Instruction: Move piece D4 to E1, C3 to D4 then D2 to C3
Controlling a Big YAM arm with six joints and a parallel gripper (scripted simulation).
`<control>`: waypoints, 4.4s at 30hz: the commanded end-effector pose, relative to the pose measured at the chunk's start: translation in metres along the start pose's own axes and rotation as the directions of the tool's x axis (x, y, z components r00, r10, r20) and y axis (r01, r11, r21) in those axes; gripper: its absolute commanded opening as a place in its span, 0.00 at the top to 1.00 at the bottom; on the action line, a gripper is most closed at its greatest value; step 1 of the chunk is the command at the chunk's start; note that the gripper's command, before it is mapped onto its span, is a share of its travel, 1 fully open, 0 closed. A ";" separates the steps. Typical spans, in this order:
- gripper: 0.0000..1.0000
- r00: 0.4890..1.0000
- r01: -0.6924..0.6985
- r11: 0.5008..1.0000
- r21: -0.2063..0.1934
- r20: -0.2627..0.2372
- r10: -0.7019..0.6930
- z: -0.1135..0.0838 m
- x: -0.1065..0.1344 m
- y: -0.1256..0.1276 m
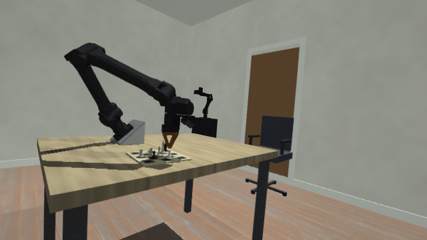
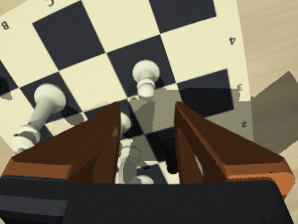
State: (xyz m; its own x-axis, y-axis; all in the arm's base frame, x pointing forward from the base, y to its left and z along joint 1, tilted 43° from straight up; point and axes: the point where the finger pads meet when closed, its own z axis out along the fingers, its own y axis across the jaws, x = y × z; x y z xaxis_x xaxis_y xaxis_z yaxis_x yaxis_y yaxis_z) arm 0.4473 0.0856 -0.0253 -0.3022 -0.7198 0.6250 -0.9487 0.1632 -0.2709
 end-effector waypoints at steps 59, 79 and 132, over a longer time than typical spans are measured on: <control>0.68 1.000 -0.011 1.000 -0.004 -0.002 0.011 0.039 0.002 -0.007; 1.00 1.000 -0.011 1.000 -0.004 -0.002 0.011 0.039 0.002 -0.007; 1.00 0.999 -0.021 1.000 0.013 0.025 0.021 -0.080 0.010 -0.024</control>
State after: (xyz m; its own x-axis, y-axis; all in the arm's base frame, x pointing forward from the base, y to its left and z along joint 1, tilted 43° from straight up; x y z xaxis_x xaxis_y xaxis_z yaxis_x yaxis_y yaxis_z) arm 0.4432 0.1265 0.0257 -0.2992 -0.7183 0.6281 -0.9500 0.1628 -0.2664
